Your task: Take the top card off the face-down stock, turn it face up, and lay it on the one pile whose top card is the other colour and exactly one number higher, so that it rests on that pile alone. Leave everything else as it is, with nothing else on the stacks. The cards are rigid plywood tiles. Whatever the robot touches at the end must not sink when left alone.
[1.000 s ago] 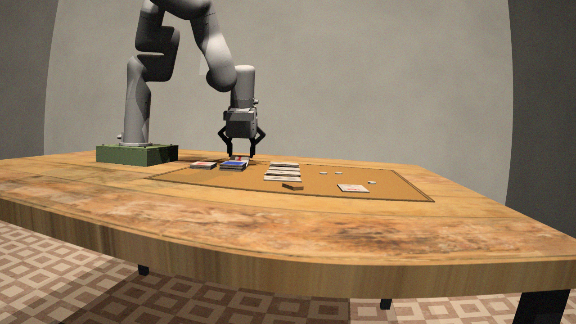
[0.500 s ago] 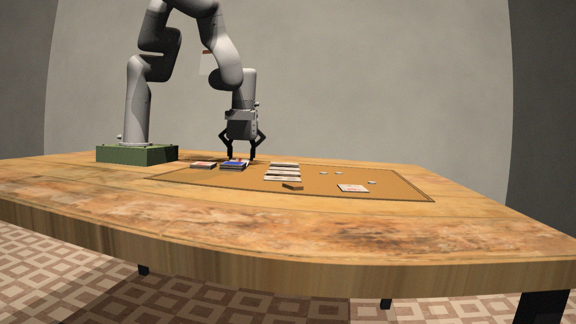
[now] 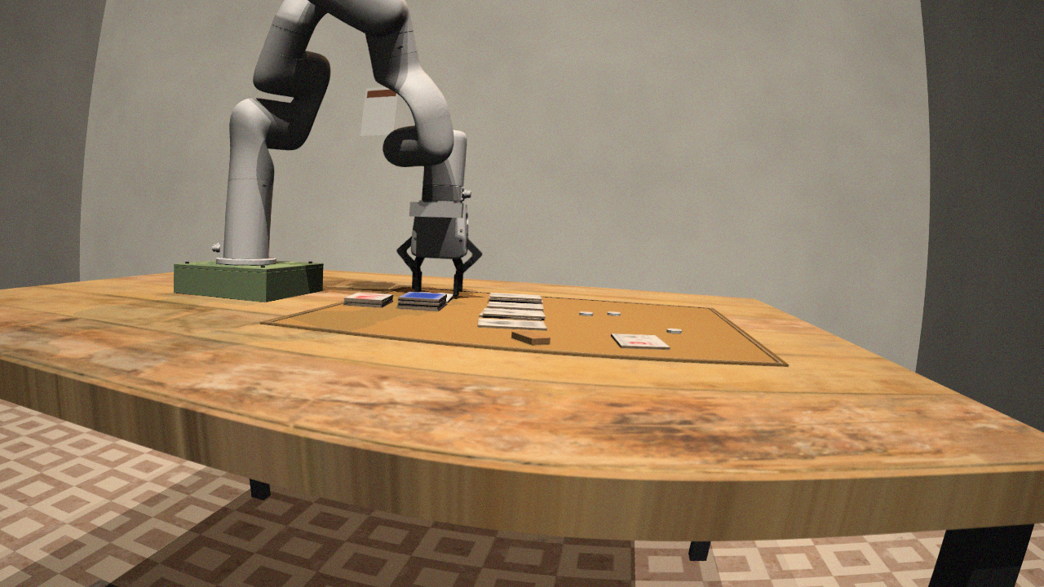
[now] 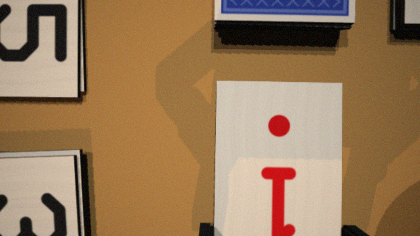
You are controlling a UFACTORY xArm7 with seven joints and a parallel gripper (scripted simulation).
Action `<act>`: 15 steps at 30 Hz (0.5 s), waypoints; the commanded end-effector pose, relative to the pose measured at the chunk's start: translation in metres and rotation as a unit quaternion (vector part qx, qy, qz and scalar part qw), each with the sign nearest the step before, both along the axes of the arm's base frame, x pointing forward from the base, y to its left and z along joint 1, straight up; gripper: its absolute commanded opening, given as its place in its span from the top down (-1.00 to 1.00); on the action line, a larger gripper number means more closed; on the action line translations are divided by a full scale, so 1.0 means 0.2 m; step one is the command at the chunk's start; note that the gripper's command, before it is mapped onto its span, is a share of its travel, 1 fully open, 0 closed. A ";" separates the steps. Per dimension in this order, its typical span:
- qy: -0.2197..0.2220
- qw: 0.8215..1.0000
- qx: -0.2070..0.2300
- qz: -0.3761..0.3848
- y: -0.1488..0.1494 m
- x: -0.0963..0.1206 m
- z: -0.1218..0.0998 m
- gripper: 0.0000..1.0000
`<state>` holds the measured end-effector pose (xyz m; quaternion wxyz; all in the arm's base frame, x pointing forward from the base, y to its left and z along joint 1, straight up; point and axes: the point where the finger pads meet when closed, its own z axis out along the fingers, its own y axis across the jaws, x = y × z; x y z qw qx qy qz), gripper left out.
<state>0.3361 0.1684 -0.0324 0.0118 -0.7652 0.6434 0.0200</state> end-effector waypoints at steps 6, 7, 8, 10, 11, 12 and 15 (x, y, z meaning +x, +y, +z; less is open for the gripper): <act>-0.006 1.000 -0.021 0.000 0.01 0.00 -0.01 -0.47; -0.006 1.000 -0.022 0.000 0.01 0.00 -0.02 -0.47; -0.006 1.000 -0.022 0.000 0.01 0.00 -0.02 -0.47; -0.006 1.000 -0.023 0.000 0.01 0.00 -0.02 -0.47; -0.006 1.000 -0.023 0.000 0.01 0.00 -0.02 -0.47; -0.006 1.000 -0.023 0.000 0.01 0.00 -0.02 -0.47; -0.006 1.000 -0.023 0.000 0.01 0.00 -0.02 -0.47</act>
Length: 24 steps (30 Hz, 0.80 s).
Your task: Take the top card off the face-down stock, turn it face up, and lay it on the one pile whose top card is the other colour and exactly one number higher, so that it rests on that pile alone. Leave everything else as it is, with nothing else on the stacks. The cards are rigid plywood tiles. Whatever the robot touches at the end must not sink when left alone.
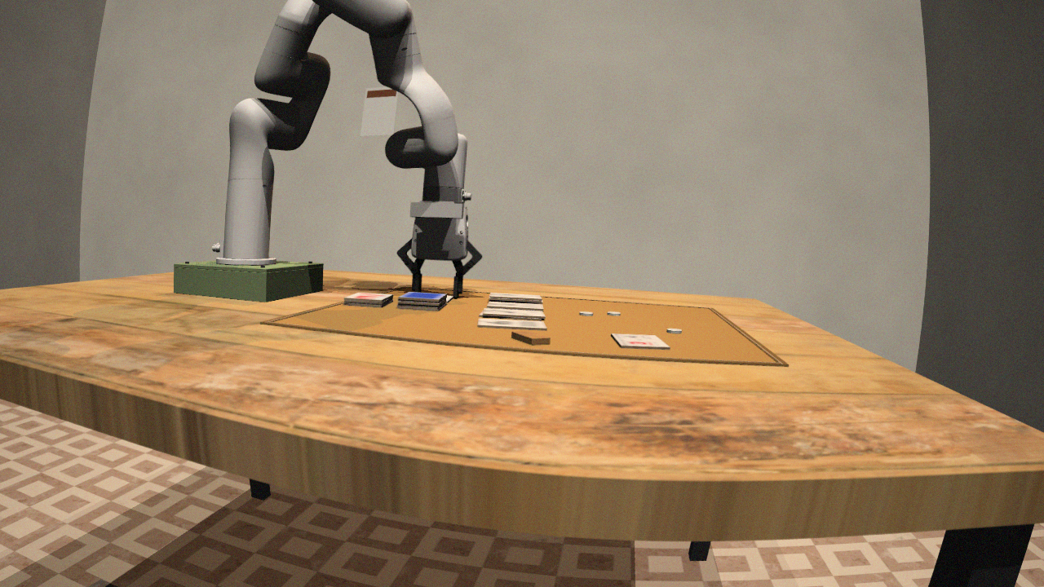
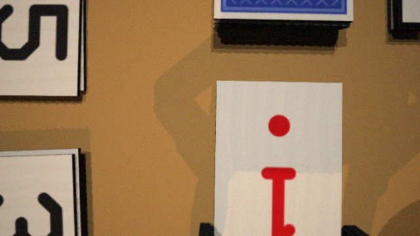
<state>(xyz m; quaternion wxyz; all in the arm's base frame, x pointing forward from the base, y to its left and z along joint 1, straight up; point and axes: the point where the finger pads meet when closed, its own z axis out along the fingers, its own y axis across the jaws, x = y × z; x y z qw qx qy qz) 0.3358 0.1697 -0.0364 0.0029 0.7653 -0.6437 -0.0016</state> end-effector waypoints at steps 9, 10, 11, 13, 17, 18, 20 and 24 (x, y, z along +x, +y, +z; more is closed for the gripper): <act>-0.002 1.000 0.000 0.000 0.00 0.01 0.00 -0.47; -0.002 1.000 0.000 0.000 0.00 0.01 0.00 -0.47; -0.002 1.000 0.000 0.000 0.00 0.01 0.00 -0.47; -0.002 1.000 0.000 0.000 0.00 0.01 0.00 -0.47; -0.002 1.000 0.000 0.000 0.00 0.01 0.00 -0.73; -0.002 1.000 0.000 0.000 0.00 0.01 0.00 -0.73; -0.002 1.000 0.000 0.000 0.00 0.01 0.00 -0.73; -0.002 1.000 0.000 0.000 0.00 0.01 0.00 -0.73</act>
